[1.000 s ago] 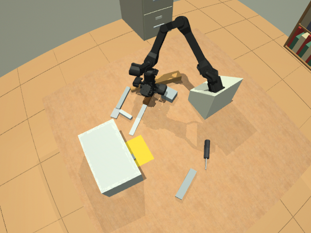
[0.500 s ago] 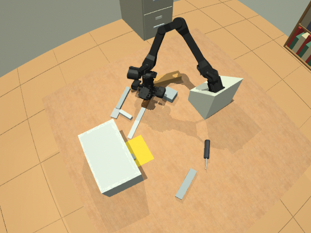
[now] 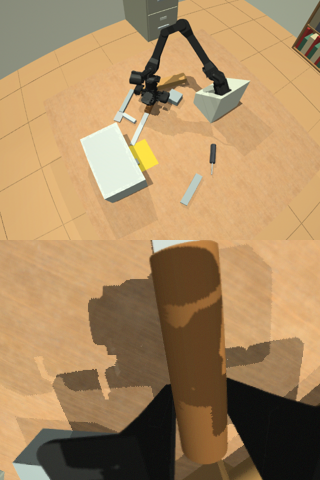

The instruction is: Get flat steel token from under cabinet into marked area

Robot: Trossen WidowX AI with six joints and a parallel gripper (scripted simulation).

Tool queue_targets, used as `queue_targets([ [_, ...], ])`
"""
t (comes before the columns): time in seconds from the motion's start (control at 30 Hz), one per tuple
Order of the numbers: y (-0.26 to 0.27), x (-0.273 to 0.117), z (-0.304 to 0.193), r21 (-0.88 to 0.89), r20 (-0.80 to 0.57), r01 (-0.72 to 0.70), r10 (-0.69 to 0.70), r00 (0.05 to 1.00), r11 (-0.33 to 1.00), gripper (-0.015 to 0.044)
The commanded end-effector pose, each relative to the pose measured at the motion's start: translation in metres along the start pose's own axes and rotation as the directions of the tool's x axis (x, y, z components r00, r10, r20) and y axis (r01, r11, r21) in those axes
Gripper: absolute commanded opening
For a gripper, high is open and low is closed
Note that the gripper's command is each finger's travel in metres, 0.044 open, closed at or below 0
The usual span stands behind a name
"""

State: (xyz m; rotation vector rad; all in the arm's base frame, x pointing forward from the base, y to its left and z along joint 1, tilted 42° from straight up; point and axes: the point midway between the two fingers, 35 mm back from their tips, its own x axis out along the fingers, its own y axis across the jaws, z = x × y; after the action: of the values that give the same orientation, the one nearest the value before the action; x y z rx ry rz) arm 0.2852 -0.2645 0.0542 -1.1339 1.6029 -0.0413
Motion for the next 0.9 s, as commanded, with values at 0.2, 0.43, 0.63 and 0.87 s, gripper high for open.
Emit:
queue_targets([
  [0.2, -0.0002, -0.0002, 0.0000, 0.000, 0.000, 0.001, -0.001, 1.000, 1.000, 0.0200],
  [0.43, -0.0001, 0.0014, 0.0000, 0.000, 0.002, 0.000, 0.000, 1.000, 1.000, 0.0270],
  [0.63, 0.0000, 0.0016, -0.0005, 0.002, 0.002, 0.000, 0.000, 1.000, 1.000, 0.0270],
  [0.87, 0.0006, 0.0054, -0.0024, -0.002, 0.002, 0.000, 0.000, 1.000, 1.000, 0.0270],
])
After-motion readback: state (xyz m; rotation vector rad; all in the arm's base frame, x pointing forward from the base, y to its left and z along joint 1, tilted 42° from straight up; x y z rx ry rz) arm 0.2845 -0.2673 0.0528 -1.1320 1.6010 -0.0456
